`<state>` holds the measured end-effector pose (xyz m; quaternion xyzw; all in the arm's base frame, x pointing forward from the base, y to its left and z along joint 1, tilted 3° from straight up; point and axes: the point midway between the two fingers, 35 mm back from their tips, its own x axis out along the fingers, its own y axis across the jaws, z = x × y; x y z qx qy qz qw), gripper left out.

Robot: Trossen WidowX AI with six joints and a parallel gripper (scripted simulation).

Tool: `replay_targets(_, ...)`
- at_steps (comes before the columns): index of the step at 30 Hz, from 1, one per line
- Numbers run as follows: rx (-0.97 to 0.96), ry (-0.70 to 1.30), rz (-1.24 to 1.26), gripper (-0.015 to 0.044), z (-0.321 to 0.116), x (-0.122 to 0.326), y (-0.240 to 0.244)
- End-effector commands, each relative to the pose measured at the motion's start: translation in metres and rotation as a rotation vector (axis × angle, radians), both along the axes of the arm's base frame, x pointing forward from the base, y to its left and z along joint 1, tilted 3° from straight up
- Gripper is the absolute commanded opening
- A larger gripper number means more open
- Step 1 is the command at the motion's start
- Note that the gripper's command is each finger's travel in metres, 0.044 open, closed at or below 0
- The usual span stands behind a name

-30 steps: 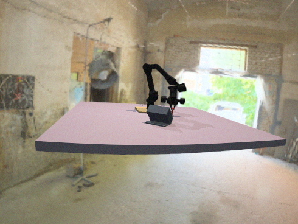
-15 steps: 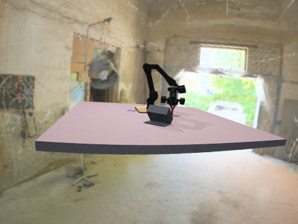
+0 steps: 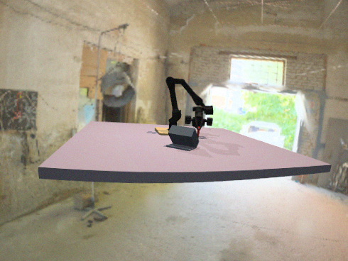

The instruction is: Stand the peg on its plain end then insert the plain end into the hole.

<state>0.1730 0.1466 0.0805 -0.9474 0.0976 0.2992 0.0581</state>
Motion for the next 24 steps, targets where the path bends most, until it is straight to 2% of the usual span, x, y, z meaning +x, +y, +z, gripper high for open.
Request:
replay_targets(1,-0.019,-0.029,-0.004,0.0049,-0.002,-0.003,-0.002)
replay_targets(24,-0.062,-0.222,-0.013,0.0049,-0.006,-0.018,0.001)
